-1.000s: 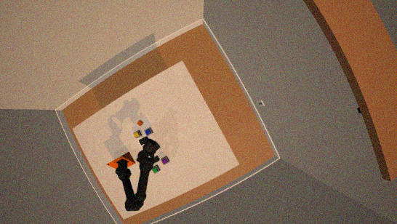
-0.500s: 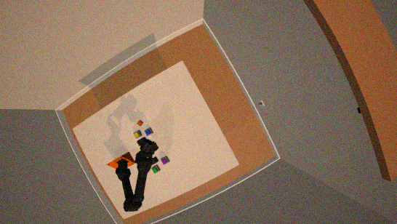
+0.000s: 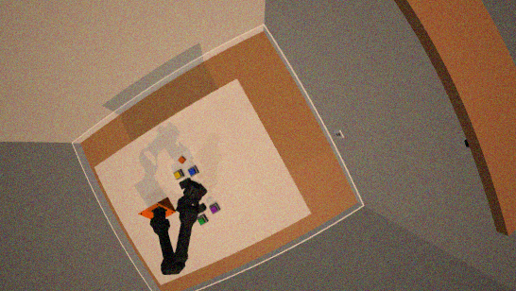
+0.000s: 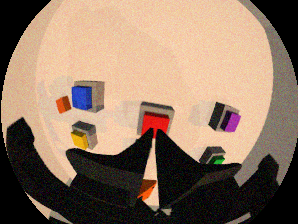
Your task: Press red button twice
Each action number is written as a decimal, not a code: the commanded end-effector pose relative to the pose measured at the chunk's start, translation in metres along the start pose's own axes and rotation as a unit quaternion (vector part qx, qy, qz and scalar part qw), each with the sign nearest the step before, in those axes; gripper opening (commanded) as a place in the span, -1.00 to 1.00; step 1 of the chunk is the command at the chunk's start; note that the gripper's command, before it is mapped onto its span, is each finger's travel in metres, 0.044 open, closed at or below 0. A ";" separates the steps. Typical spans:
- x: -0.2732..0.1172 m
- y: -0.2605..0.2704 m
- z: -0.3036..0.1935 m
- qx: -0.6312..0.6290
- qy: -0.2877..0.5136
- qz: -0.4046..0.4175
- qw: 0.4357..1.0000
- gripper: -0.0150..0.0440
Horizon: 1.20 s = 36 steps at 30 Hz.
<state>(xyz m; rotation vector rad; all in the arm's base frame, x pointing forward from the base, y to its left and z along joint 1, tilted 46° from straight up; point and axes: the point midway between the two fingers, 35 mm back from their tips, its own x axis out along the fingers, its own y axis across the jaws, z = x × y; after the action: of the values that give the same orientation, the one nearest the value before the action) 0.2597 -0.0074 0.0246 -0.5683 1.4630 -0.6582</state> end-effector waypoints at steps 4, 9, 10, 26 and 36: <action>0.014 -0.001 -0.003 -0.005 0.003 -0.004 1.000 -0.42; 0.021 -0.001 -0.004 -0.005 0.003 -0.004 1.000 -0.42; 0.022 -0.001 -0.004 -0.005 0.003 -0.004 1.000 -0.42; 0.022 -0.001 -0.004 -0.005 0.003 -0.005 1.000 -0.42; -0.012 -0.001 -0.004 -0.005 0.004 -0.004 1.000 -0.42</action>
<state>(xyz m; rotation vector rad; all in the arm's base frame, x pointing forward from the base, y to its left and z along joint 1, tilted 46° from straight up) 0.2538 -0.0084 0.0235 -0.5908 1.4793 -0.6582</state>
